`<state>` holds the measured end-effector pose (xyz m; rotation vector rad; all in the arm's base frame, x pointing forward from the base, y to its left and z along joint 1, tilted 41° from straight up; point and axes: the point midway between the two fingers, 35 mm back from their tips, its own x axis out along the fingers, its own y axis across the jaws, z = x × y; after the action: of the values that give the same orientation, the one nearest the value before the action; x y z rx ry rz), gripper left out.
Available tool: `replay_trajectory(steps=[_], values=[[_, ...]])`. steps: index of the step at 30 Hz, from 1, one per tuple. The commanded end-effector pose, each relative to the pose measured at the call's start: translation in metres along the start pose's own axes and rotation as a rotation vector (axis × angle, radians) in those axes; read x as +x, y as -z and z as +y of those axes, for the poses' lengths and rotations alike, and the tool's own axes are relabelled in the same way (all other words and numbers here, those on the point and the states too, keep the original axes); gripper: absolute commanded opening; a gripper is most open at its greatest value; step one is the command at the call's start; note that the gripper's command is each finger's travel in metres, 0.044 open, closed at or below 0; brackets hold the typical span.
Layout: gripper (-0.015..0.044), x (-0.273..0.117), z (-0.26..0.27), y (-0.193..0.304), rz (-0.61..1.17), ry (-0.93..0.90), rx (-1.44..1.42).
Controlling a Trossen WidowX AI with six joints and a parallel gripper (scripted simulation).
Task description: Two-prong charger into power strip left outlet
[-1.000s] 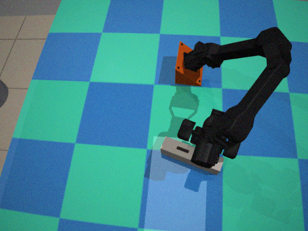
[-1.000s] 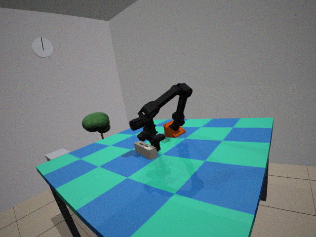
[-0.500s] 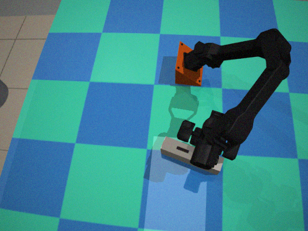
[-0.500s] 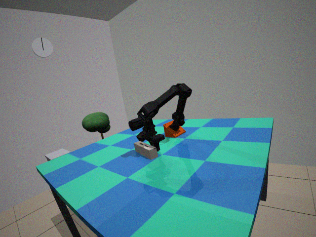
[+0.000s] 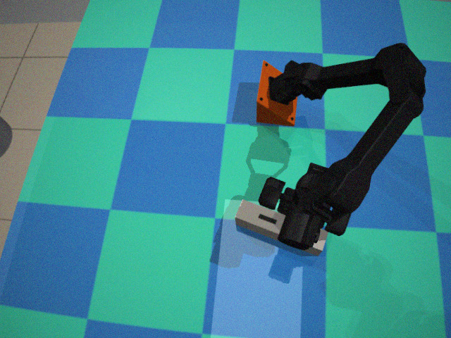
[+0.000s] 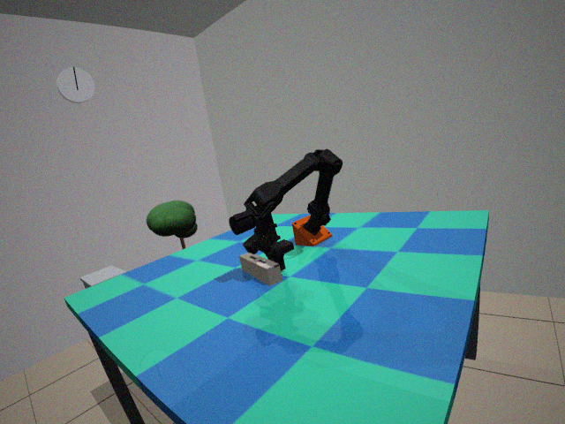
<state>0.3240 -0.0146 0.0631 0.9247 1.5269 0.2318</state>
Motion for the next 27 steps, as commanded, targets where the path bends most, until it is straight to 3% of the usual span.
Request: replay_trajectory(steps=[1,27], values=[[0.0,-0.0007,0.0015,-0.0066,-0.019,-0.003,-0.015],[0.0,-0.0009,0.0013,-0.0033,-0.019,-0.003,-0.015]])
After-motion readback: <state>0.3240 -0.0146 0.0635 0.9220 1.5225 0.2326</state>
